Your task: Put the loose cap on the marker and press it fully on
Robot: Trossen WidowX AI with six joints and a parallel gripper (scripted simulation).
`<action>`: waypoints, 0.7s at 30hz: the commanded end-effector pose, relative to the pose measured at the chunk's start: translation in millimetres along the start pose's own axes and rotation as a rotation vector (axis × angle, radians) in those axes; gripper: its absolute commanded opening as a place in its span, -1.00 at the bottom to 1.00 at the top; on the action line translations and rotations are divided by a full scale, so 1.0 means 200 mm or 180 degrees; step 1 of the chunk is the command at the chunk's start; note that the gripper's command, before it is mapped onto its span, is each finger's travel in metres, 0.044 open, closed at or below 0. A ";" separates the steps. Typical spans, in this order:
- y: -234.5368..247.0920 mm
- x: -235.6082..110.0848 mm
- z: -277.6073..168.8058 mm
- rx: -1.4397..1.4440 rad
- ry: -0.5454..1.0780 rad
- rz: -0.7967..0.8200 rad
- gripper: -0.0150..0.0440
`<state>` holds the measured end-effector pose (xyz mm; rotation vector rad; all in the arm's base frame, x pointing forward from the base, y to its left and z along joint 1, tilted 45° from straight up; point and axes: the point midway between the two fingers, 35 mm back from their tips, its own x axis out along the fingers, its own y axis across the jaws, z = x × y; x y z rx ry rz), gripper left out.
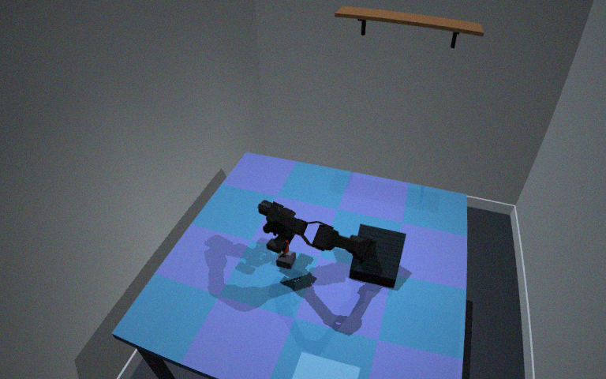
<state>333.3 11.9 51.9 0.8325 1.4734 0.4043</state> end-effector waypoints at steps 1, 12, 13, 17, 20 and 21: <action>0.00 0.03 0.00 0.0022 0.0003 -0.0002 -0.49; 0.00 0.07 0.00 0.0022 0.0004 0.0002 -0.49; 0.00 0.07 0.00 0.0022 0.0004 0.0002 -0.49; 0.00 0.07 0.00 0.0003 0.0004 -0.0008 -0.40; 0.00 0.07 0.00 0.0003 0.0004 -0.0008 -0.14; 0.00 0.07 0.00 0.0003 0.0004 -0.0008 -0.05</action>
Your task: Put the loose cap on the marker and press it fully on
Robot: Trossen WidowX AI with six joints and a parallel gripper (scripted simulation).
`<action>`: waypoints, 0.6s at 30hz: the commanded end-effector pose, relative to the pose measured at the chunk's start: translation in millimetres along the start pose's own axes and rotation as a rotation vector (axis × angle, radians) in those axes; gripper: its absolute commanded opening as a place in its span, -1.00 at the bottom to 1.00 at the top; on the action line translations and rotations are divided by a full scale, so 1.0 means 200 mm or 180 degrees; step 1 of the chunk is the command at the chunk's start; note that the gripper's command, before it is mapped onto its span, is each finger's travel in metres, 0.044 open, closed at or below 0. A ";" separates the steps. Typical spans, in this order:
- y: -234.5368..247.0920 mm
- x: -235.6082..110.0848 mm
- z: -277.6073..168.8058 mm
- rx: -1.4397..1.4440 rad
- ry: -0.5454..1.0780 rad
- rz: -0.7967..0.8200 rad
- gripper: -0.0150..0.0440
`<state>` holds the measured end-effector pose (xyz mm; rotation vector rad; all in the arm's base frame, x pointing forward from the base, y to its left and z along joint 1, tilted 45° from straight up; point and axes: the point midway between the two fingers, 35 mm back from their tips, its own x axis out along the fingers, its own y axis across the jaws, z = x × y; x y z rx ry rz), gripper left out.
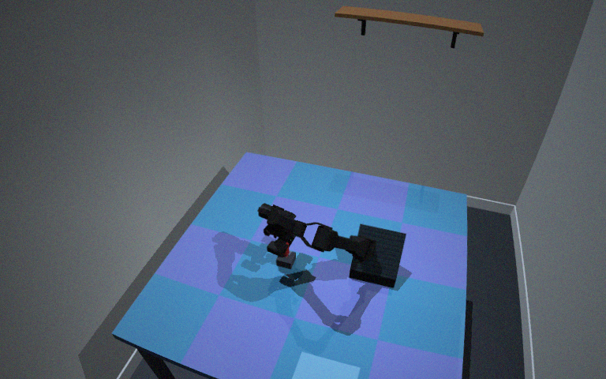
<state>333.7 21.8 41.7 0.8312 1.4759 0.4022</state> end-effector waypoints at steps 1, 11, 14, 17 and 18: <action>0.00 0.00 0.00 0.0000 0.0000 0.0000 0.04; 0.00 0.00 0.00 0.0000 0.0000 0.0000 0.93; 0.00 -0.01 0.00 0.0001 -0.0003 -0.0001 1.00; 0.00 -0.19 0.02 0.0009 -0.0020 -0.0011 1.00; 0.00 -0.27 0.01 0.0008 -0.0016 -0.0012 1.00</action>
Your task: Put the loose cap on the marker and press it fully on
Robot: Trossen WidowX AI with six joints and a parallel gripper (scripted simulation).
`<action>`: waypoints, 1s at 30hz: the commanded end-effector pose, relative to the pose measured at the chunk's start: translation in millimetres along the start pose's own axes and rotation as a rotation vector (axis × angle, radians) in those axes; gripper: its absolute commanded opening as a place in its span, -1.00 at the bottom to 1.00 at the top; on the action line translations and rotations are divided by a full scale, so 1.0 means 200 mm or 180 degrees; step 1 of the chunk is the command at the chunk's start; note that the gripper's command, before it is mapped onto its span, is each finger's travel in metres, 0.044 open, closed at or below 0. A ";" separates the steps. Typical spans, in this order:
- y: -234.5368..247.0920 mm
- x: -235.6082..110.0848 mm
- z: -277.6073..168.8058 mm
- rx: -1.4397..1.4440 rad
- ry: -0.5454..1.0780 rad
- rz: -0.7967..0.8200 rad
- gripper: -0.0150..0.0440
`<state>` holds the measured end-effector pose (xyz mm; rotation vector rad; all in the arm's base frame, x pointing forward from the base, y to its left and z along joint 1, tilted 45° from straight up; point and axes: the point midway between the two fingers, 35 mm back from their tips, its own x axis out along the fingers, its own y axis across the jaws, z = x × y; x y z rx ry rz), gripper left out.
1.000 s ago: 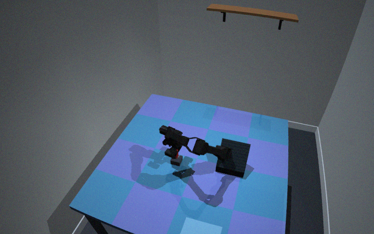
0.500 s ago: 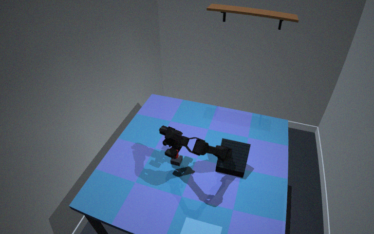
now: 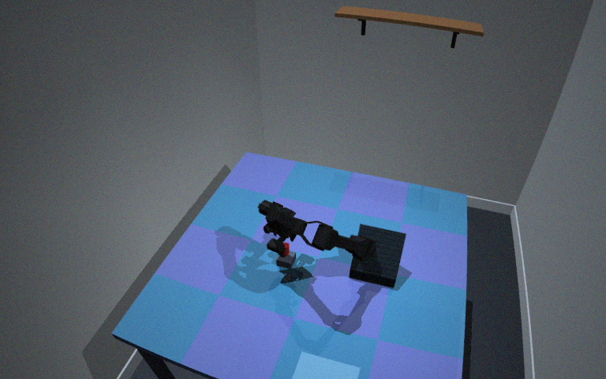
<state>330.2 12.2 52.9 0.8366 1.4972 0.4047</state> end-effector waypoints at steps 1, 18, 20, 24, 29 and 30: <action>-0.01 -0.25 0.01 -0.0025 -0.0071 -0.0010 1.00; 0.00 -0.25 -0.01 -0.0601 -0.0063 -0.0003 0.02; 0.00 -0.25 -0.01 -0.0601 -0.0063 -0.0003 -0.16; 0.00 -0.25 -0.01 -0.0601 -0.0063 -0.0003 -0.49; 0.00 -0.25 -0.01 -0.0601 -0.0063 -0.0003 -0.49; 0.00 -0.25 -0.01 -0.0601 -0.0063 -0.0003 -0.49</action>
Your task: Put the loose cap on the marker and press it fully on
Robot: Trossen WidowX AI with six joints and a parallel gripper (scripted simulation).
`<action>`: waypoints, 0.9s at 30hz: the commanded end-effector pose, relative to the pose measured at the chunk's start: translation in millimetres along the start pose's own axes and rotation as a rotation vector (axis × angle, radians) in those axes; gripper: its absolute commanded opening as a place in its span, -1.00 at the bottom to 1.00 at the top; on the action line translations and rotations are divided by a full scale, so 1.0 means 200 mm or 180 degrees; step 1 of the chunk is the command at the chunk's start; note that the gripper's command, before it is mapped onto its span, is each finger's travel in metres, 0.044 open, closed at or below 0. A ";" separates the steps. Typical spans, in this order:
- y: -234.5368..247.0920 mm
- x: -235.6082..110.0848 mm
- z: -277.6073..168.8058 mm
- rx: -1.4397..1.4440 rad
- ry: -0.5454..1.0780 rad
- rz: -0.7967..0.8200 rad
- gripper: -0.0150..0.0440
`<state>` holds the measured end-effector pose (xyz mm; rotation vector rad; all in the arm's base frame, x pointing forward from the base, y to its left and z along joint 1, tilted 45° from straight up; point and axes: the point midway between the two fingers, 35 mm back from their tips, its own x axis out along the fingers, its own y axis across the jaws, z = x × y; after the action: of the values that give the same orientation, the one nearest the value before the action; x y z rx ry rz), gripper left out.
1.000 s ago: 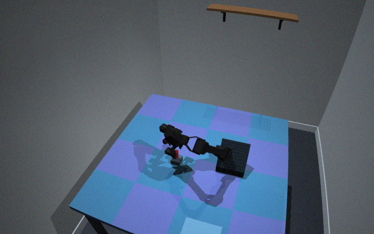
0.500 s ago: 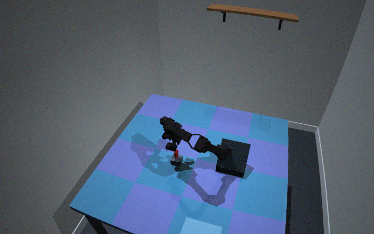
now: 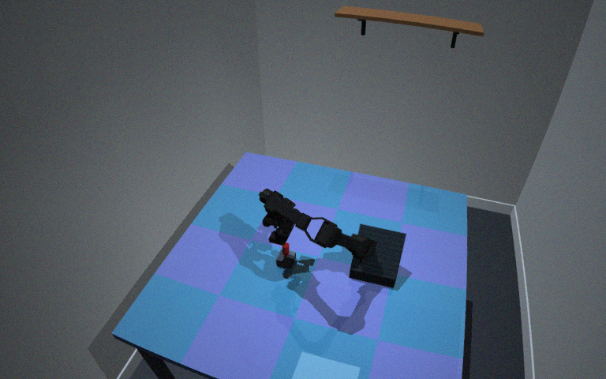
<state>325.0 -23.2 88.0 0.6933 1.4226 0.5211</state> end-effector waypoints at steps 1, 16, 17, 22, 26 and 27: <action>0.00 0.00 0.00 -0.0027 -0.0008 0.0006 -0.49; 0.00 0.07 0.00 -0.0027 -0.0009 0.0007 -0.49; 0.00 0.08 0.00 -0.0027 -0.0009 0.0008 -0.49; 0.00 0.12 0.00 -0.0028 -0.0009 0.0009 -0.49; 0.00 0.15 0.00 -0.0028 -0.0009 0.0009 -0.49; 0.00 0.16 0.00 -0.0028 -0.0009 0.0009 -0.49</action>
<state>328.2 -4.9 69.7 0.6826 1.4149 0.5287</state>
